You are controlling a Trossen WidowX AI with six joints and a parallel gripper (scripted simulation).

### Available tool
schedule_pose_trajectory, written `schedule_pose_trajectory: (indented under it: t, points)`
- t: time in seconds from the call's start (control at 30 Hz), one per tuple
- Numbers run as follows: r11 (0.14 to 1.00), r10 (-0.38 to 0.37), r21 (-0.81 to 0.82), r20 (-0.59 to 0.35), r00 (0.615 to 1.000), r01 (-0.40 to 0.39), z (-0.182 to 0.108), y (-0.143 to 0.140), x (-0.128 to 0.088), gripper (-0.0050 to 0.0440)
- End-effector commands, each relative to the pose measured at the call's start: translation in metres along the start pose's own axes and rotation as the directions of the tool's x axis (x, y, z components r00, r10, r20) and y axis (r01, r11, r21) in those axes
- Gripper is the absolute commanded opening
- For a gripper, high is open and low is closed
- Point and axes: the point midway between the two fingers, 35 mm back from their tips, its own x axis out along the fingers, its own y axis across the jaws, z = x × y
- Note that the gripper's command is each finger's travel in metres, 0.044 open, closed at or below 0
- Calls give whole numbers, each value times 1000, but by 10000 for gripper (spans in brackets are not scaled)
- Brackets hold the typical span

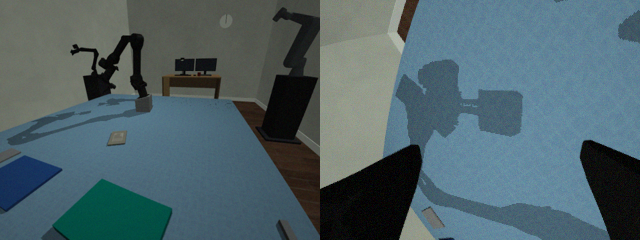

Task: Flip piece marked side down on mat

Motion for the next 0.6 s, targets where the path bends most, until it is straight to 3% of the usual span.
schedule_pose_trajectory:
  t: [0.0, 0.53, 0.57]
  points:
    - [1000, 0, 0, 0, 1000, 0, 0, 0, 0, 400]
    - [1000, 0, 0, 0, 1000, 0, 0, 0, 0, 400]
    - [999, -20, -40, -29, 999, 19, -6, 5, 7, 440]
